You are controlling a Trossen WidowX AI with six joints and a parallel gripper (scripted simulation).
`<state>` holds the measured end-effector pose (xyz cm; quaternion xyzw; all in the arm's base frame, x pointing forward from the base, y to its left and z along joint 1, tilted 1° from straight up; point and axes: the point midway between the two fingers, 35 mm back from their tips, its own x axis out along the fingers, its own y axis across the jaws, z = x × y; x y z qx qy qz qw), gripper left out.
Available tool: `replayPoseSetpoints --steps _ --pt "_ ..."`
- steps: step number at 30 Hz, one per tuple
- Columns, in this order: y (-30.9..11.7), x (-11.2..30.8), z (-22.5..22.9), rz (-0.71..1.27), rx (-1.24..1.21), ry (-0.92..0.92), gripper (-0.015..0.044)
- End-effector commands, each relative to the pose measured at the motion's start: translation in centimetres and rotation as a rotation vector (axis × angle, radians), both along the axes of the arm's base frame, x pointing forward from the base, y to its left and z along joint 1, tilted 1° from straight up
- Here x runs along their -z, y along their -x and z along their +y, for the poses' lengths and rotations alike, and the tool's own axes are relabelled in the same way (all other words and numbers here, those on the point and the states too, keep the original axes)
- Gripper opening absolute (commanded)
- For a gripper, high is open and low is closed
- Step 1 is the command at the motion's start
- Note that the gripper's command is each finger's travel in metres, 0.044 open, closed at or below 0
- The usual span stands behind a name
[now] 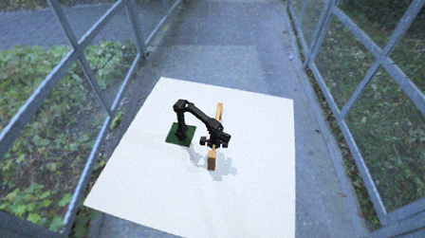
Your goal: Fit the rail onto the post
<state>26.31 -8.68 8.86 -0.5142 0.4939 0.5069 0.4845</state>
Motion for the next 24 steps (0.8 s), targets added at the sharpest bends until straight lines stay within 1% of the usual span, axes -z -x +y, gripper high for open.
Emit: replayPoseSetpoints --steps 1,24 --pt "-0.11 -0.23 0.1 -0.005 0.002 0.002 0.0" --pt "-0.06 0.11 0.26 -0.005 0.002 0.002 0.0"
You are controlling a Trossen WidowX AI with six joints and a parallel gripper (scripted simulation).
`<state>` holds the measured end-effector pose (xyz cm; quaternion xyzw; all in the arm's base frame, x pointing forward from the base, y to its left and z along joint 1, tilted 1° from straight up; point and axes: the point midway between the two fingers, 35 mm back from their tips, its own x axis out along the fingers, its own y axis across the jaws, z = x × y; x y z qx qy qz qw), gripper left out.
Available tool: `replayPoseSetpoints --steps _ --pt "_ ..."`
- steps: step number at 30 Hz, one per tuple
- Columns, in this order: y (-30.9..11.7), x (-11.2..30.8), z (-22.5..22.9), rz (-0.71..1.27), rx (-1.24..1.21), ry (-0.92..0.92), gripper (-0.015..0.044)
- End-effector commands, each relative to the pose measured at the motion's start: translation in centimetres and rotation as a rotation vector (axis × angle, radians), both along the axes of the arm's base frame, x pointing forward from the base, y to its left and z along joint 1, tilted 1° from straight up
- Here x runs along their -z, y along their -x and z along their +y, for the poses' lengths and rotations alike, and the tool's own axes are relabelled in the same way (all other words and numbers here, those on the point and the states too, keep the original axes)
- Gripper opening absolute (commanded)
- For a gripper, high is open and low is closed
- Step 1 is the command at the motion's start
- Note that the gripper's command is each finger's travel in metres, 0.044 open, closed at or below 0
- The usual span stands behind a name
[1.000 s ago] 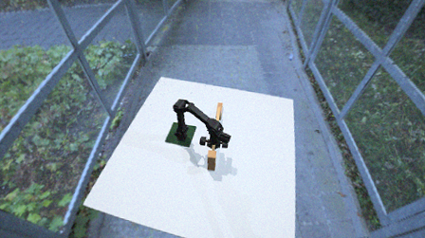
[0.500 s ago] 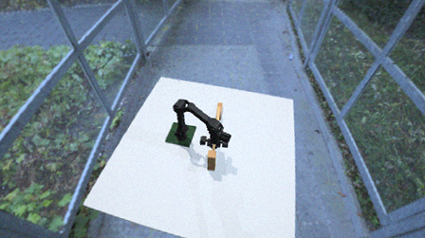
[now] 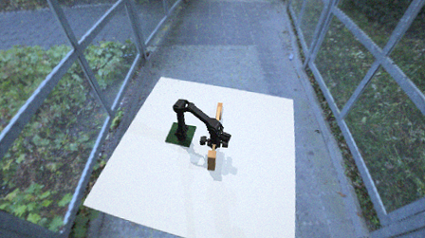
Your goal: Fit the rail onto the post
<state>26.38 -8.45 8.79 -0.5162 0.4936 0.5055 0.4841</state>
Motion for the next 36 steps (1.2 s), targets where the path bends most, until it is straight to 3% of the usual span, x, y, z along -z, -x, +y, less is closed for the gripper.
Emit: replayPoseSetpoints --steps 1,36 --pt "0.01 0.05 0.04 -0.002 0.003 -0.001 0.0" --pt "-0.02 -0.24 -0.51 -0.002 0.003 -0.001 0.0"
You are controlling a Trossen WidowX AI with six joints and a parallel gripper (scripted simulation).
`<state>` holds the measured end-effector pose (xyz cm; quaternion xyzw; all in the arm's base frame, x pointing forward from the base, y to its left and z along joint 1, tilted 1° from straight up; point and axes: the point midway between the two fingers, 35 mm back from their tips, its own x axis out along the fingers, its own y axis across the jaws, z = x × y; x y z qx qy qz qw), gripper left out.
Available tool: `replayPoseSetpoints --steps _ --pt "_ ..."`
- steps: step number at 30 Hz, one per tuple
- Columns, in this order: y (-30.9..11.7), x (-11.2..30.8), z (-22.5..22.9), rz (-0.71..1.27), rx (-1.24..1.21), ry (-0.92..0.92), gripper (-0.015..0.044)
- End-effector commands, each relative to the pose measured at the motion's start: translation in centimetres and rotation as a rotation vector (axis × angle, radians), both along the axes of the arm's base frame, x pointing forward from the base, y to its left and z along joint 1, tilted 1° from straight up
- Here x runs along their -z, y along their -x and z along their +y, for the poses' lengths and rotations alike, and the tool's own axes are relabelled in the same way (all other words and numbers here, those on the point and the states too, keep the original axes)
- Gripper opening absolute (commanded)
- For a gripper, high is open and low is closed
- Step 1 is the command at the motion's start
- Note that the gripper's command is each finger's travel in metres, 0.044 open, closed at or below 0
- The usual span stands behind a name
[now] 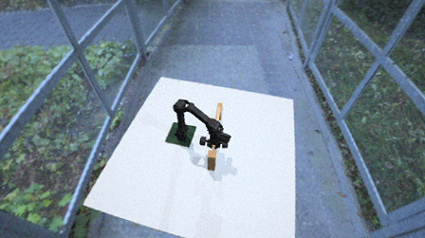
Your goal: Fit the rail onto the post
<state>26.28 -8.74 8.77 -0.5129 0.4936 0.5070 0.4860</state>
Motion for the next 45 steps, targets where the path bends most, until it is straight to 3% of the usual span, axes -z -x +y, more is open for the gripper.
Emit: replayPoseSetpoints --steps 1,45 --pt "-0.12 -0.27 -0.19 -0.005 0.0 0.006 0.0" --pt "-0.07 0.06 0.25 -0.005 0.0 0.005 0.0"
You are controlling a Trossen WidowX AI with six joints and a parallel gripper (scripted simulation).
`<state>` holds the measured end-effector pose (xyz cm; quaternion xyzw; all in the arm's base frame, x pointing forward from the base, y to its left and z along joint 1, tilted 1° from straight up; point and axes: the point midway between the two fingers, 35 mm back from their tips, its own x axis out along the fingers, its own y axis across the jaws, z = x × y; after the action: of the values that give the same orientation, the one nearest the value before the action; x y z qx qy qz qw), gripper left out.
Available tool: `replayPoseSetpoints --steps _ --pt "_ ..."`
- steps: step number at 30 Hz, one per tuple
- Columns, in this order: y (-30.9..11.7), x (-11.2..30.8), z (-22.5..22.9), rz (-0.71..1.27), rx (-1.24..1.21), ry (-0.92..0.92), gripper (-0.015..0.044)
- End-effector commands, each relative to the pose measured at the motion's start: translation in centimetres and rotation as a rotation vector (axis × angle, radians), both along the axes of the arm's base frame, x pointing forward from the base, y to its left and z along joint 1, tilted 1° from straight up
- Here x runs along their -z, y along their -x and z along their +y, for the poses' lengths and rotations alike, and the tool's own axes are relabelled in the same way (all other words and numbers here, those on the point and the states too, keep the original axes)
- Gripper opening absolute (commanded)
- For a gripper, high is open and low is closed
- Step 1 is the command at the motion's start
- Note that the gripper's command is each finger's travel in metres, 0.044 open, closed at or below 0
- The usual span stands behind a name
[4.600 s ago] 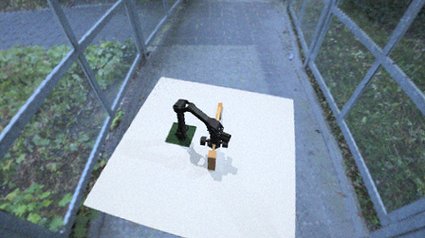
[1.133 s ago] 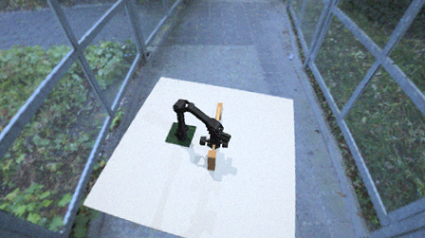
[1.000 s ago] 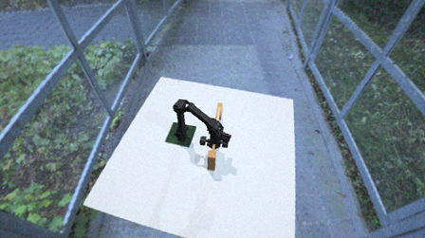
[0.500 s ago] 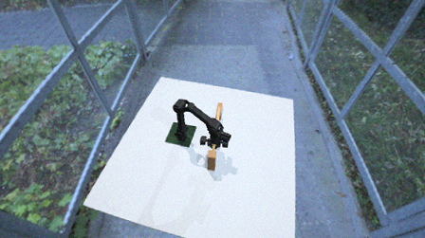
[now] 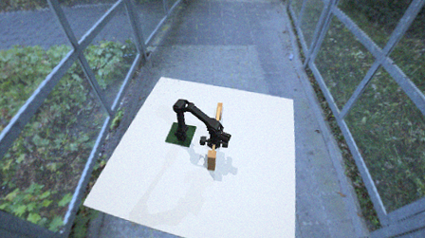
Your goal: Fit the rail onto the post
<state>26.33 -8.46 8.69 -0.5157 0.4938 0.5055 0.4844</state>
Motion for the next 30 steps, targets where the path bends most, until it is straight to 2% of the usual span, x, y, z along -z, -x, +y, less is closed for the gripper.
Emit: replayPoseSetpoints --steps 1,30 --pt "-0.02 -0.03 -0.06 -0.002 0.002 -0.001 0.0" --pt "-0.08 -0.48 -0.61 -0.002 0.002 0.0 0.0"
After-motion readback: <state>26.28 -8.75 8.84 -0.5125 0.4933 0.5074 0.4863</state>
